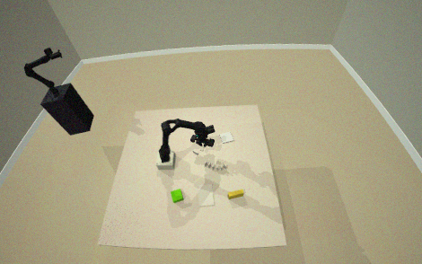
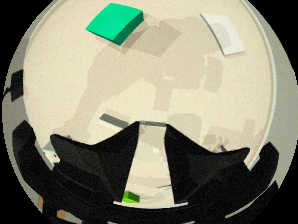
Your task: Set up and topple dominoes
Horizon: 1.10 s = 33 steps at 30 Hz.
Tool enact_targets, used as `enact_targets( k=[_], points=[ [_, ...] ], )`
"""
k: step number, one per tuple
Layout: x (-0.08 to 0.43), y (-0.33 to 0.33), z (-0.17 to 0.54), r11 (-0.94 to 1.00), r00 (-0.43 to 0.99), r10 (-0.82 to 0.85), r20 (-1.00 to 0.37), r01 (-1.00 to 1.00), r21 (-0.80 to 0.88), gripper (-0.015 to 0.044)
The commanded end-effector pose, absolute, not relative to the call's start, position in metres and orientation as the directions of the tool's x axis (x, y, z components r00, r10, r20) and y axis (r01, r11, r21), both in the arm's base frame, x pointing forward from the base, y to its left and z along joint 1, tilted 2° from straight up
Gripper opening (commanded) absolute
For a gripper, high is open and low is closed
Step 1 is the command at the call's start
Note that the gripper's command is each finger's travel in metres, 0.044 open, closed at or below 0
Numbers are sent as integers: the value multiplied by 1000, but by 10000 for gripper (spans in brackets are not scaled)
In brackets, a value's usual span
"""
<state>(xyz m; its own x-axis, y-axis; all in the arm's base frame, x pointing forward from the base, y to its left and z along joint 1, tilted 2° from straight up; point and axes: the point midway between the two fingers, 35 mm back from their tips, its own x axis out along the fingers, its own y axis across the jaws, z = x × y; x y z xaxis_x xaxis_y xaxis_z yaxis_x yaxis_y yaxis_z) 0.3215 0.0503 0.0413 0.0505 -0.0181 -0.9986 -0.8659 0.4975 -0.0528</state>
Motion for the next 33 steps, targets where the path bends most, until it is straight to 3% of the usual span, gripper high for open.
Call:
enact_targets(
  k=[1,12,20,33],
  points=[
    [320,48,57,497,51,-22,-998,-866,-55,107],
    [385,116,62,630,57,-16,-998,-775,-54,107],
    [392,123,59,645,67,-2,-998,-763,-53,107],
    [426,116,46,685,252,111,-961,-720,-109,107]
  ],
)
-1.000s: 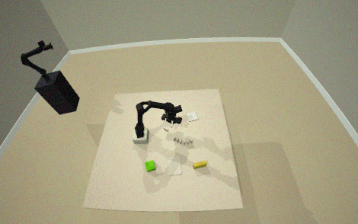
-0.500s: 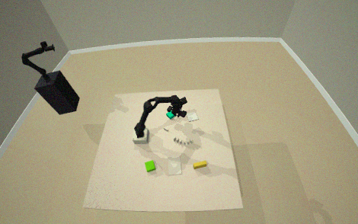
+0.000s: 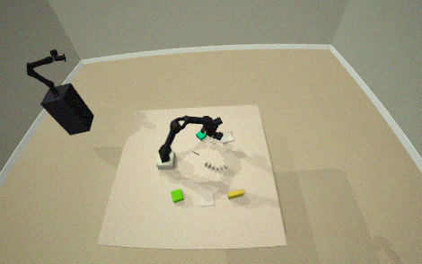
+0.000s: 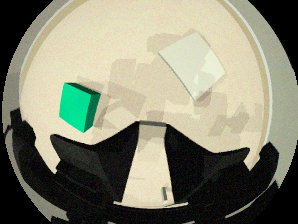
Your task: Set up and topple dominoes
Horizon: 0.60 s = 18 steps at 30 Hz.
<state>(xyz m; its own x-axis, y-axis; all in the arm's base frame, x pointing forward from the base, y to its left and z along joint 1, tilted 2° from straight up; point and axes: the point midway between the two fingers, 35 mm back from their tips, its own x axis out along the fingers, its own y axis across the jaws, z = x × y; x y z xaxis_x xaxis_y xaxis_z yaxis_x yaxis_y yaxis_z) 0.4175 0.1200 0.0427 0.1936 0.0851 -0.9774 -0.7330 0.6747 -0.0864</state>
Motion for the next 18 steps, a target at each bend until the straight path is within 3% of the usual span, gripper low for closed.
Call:
enact_targets(
  k=[1,18],
  points=[
    [428,117,44,690,264,123,-957,-716,-108,107],
    [460,116,11,760,455,326,-829,-648,-57,107]
  ],
)
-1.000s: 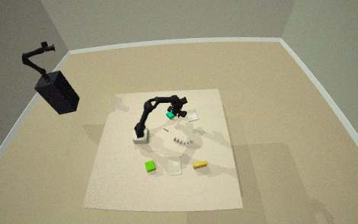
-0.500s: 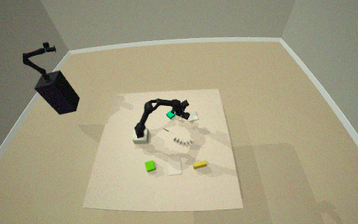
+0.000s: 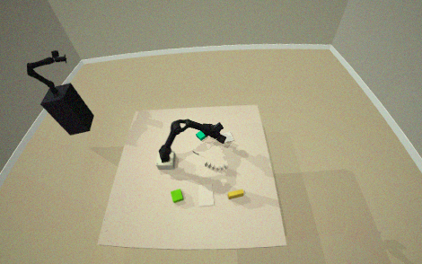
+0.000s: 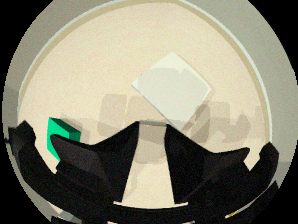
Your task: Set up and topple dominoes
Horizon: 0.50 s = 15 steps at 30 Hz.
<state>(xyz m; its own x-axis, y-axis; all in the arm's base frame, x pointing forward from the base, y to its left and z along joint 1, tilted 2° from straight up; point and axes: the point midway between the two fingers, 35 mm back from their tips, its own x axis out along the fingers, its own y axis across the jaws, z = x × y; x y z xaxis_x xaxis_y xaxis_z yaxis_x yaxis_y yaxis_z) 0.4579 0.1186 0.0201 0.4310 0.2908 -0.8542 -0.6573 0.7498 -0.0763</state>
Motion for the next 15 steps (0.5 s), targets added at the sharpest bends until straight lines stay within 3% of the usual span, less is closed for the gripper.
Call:
enact_targets(
  k=[1,15],
  points=[
    [461,116,10,762,466,336,-819,-645,-54,107],
    [469,107,0,776,595,468,-654,-630,-18,107]
  ],
)
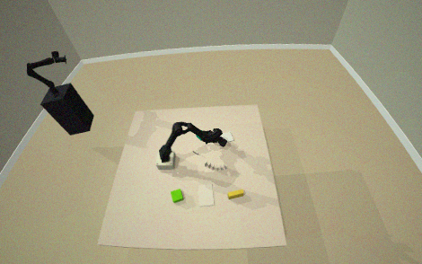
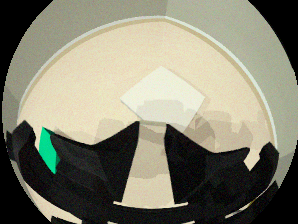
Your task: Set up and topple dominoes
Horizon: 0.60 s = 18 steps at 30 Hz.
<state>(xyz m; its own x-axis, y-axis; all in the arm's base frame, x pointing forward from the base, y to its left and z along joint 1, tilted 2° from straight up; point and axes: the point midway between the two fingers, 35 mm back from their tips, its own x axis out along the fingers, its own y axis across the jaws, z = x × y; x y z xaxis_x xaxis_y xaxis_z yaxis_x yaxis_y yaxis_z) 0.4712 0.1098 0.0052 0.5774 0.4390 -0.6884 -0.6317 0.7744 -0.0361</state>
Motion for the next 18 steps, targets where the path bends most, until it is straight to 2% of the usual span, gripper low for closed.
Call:
enact_targets(
  k=[1,18],
  points=[
    [469,106,-1,776,602,476,-641,-631,-16,107],
    [449,103,0,750,670,608,-427,-660,32,107]
  ],
)
